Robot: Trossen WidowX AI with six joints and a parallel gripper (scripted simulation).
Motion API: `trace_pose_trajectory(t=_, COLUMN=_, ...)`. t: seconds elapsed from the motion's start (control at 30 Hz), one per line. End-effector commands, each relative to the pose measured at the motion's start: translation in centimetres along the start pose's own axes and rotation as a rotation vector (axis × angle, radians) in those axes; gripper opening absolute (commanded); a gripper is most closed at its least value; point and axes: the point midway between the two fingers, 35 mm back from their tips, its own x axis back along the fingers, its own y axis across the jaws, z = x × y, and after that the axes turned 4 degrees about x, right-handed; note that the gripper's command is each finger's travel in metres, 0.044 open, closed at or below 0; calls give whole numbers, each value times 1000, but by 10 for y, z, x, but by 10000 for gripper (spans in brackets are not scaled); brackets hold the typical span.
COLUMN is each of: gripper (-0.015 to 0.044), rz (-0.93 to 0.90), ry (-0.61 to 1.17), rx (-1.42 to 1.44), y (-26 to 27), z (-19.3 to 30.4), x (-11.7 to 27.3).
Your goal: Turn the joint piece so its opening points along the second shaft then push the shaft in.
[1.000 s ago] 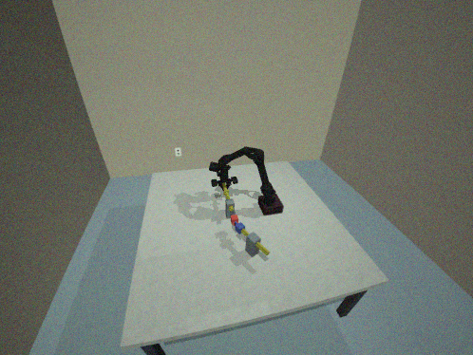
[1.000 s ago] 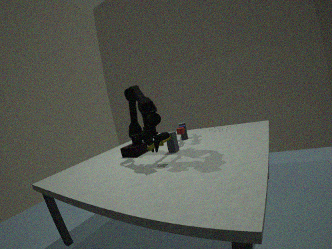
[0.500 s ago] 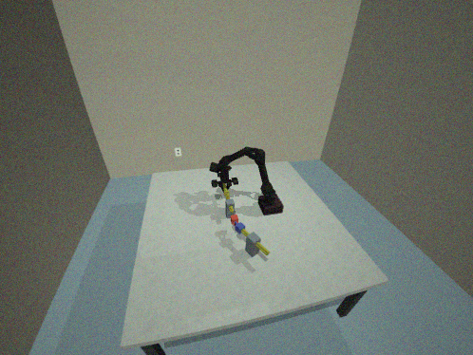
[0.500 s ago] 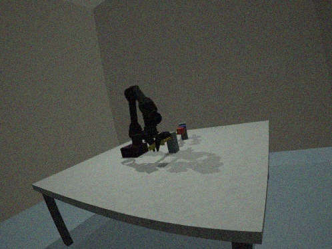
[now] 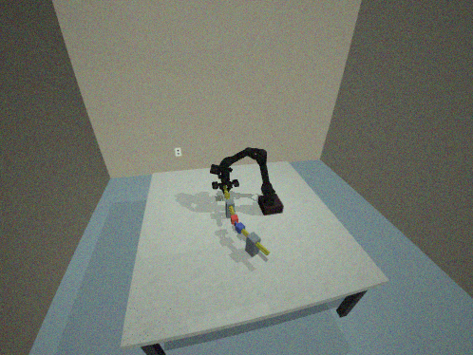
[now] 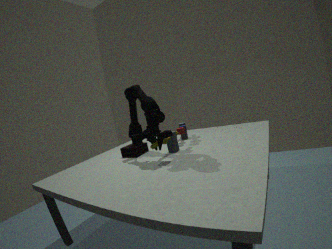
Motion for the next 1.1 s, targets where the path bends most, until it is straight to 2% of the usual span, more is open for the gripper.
trace_pose_trajectory(t=0.0, gripper=0, rz=-3, ry=-2, rx=-5, y=1, z=6, x=0)
trace_pose_trajectory(t=1.07, gripper=0, rz=-4, ry=2, rx=-5, y=5, z=57, x=0)
